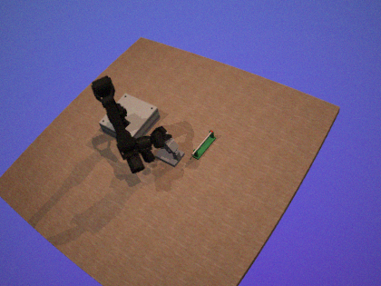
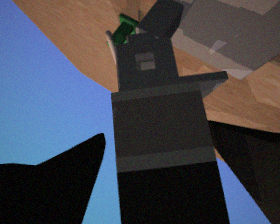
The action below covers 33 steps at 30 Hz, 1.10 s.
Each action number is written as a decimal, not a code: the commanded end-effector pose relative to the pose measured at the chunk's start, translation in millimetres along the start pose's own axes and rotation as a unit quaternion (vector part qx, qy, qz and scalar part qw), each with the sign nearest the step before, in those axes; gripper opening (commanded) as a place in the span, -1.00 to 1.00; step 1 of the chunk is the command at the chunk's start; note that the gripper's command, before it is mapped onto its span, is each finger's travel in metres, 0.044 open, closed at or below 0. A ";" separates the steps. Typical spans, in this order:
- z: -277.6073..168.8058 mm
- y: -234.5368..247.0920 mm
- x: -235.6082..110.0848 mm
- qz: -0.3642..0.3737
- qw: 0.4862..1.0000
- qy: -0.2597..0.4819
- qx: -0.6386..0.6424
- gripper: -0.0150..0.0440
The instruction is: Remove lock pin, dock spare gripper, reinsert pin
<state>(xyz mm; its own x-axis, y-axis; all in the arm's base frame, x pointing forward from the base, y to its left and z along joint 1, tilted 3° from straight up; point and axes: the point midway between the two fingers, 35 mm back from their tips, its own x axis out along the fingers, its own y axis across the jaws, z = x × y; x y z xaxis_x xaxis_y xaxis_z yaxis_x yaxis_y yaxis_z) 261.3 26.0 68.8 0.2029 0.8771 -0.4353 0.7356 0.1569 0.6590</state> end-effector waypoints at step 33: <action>-64.4 5.1 -42.4 0.008 1.000 0.000 0.003 1.00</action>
<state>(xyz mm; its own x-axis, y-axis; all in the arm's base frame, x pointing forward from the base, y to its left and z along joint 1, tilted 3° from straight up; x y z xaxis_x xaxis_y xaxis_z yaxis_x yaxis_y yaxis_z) 219.7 19.3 124.7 0.2149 0.8796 -0.4244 0.7366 0.1394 0.6618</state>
